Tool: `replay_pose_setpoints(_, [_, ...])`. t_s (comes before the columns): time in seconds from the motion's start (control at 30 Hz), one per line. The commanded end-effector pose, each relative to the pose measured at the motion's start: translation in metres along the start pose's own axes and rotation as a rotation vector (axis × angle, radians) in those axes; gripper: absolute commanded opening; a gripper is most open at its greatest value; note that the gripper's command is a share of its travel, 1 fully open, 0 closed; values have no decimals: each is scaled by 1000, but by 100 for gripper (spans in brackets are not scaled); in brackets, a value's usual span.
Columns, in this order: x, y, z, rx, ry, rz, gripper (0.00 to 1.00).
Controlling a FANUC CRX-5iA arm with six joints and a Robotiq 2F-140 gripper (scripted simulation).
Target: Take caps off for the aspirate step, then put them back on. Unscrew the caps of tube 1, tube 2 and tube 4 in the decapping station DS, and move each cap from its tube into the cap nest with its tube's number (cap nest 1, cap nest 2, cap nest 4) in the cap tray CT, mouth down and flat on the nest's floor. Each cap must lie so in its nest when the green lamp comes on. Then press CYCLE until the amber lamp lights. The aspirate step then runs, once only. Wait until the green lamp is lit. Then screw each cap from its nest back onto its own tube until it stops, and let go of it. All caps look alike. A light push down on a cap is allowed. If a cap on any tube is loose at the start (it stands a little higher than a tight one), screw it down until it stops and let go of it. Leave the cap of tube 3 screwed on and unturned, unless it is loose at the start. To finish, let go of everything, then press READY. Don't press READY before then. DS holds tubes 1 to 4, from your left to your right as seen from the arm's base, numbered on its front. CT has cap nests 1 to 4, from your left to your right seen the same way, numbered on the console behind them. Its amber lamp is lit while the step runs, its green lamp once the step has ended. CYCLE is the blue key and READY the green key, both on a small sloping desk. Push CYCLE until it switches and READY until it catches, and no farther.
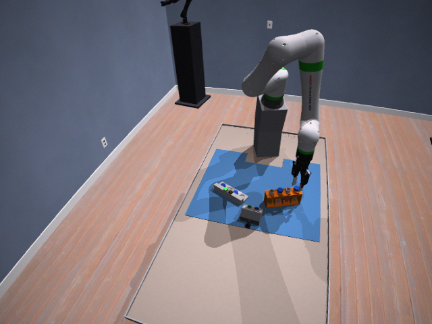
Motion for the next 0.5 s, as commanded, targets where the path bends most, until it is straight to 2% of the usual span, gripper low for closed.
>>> replay_pose_setpoints(0.0, [0,0,0,0,1,-1,35])
replay_pose_setpoints(0.47, [-6,0,0,0,1,-1,35])
Point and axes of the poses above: the point where the finger pads meet when closed, its own x axis back along the fingers, its own z axis across the jaws, y = z × x, the point moved 4 cm from there along x, back along the fingers, and after that the axes turned 5 degrees about x, right-handed, at the moved point
